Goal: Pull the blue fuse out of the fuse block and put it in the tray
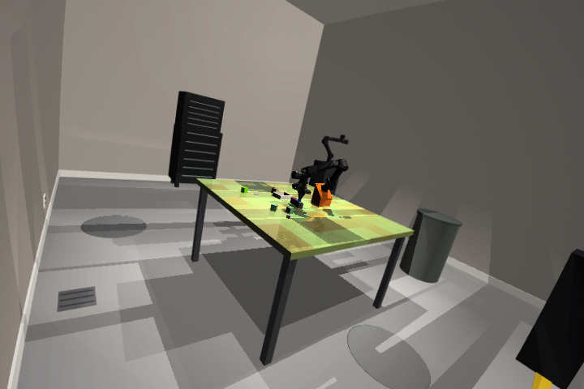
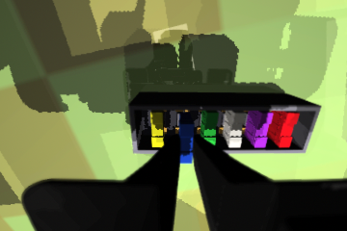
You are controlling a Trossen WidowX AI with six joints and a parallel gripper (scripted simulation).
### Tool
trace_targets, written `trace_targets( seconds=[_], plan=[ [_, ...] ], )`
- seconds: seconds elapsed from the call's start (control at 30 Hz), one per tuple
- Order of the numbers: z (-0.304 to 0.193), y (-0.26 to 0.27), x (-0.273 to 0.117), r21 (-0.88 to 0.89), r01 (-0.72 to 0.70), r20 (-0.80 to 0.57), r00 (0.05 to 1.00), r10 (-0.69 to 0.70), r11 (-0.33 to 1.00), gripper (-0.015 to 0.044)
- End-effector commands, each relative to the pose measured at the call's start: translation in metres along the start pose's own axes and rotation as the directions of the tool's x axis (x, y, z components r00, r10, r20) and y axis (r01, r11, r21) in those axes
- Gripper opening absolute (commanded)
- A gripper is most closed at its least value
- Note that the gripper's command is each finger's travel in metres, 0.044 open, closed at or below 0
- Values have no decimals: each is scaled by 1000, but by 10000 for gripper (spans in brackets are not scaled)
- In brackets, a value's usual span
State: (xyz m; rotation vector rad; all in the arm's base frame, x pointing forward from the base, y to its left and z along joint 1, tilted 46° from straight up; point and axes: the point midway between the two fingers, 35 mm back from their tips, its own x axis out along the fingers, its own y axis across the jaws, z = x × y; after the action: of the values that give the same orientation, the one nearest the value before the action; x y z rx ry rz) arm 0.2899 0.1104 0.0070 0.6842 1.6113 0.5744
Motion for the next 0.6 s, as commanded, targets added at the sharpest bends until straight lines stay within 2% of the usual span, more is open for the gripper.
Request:
trace_targets(
  seconds=[0.0,0.57],
  plan=[
    [0,-1,-3,-3,2,3,1000,-2,1000,0],
    [0,0,-12,-2,1,3,1000,-1,1000,0]
  ],
)
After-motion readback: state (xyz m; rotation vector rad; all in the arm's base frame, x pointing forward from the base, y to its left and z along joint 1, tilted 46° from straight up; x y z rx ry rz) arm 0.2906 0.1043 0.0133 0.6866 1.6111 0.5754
